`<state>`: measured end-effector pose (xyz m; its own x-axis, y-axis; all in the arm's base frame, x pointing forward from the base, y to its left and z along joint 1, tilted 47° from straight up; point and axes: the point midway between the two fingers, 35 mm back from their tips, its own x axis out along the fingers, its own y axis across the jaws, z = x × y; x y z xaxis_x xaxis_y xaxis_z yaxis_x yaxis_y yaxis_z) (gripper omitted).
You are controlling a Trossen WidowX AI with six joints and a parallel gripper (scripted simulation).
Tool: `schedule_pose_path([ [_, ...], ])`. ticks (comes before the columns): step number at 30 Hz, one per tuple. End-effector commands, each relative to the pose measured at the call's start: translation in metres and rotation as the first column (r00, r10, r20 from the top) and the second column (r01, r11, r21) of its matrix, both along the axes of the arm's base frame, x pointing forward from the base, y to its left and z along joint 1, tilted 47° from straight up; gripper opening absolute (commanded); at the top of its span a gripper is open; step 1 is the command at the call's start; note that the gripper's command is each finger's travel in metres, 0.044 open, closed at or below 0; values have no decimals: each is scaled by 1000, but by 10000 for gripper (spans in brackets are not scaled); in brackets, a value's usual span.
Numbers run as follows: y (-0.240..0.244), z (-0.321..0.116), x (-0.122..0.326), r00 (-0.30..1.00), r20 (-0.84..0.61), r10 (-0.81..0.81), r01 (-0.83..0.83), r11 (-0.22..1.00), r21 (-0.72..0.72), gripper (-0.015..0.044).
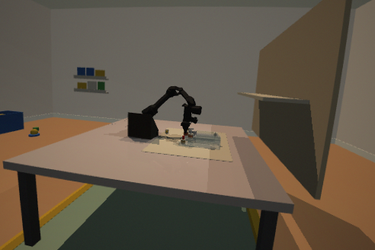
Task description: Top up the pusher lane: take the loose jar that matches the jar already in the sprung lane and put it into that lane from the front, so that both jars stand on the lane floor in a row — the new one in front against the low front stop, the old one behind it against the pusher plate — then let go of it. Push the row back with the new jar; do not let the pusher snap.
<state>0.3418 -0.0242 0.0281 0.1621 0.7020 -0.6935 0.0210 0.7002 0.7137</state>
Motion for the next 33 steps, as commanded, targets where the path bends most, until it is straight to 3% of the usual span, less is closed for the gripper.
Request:
schedule_pose_path([
  [1, -2, 3, 6, 1000, 20, -7, 7, 1000, 1, 0],
  [33, 2, -1, 9, 1000, 20, -7, 7, 1000, 1, 0],
])
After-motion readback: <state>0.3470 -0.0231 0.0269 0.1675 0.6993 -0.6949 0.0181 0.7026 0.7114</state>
